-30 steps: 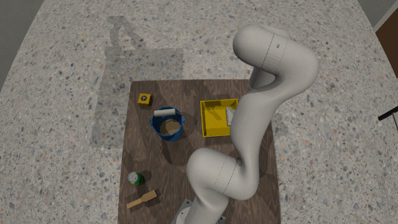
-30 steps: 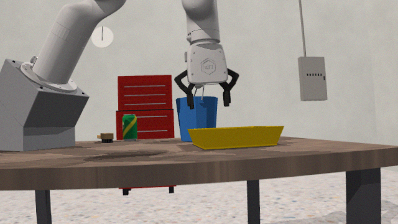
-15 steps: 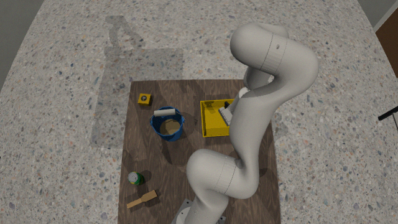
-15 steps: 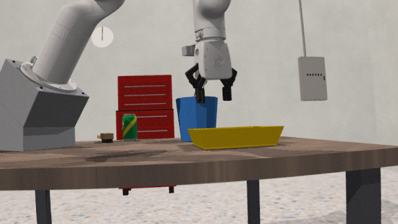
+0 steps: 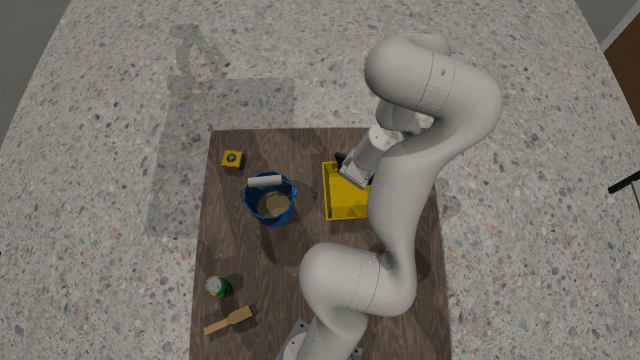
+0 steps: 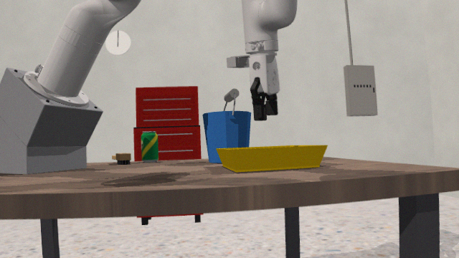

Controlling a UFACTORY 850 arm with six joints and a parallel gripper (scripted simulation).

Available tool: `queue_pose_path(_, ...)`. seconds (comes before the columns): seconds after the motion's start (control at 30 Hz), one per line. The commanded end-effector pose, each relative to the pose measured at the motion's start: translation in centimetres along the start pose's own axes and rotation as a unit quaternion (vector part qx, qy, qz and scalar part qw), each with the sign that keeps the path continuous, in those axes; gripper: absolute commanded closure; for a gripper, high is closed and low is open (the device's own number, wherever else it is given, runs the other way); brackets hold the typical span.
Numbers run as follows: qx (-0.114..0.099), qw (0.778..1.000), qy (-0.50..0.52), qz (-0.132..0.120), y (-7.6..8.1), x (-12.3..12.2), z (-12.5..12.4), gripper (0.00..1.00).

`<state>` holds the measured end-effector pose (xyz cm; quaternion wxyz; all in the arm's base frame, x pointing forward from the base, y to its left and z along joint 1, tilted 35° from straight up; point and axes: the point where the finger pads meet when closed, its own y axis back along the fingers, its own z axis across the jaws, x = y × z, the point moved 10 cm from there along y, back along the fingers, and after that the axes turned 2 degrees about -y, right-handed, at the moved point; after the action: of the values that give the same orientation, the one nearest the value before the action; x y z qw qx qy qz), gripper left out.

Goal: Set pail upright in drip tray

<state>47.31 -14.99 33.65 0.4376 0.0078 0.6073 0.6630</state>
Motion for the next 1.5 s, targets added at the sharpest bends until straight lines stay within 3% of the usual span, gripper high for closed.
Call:
queue_pose_path(0.0, -0.017, 0.996, 0.082, 0.0, -1.3, -1.0, 3.6, 0.0)
queue_pose_path(0.23, -0.046, 0.977, 0.208, -0.005, -2.9, -1.5, 9.4, 0.0)
queue_pose_path(0.3, -0.046, 0.977, 0.208, -0.005, -2.9, -1.5, 9.4, 0.0)
queue_pose_path(0.37, -0.059, 0.963, 0.264, -0.009, -3.6, -1.5, 12.2, 0.0)
queue_pose_path(0.8, -0.106, 0.881, 0.461, -0.032, -5.5, 0.0, 22.9, 0.0)
queue_pose_path(0.87, -0.106, 0.881, 0.461, -0.032, -5.5, 0.0, 22.9, 0.0)
queue_pose_path(0.93, -0.118, 0.851, 0.51, -0.041, -5.9, 0.8, 25.8, 0.0)
queue_pose_path(1.23, -0.144, 0.774, 0.613, -0.064, -6.5, 3.2, 32.5, 0.0)
queue_pose_path(1.37, -0.147, 0.762, 0.628, -0.064, -3.7, 4.7, 35.5, 0.0)
queue_pose_path(1.43, -0.147, 0.762, 0.628, -0.064, -3.7, 4.7, 35.5, 0.0)
queue_pose_path(1.47, -0.148, 0.756, 0.635, -0.065, -1.8, 5.6, 37.1, 0.0)
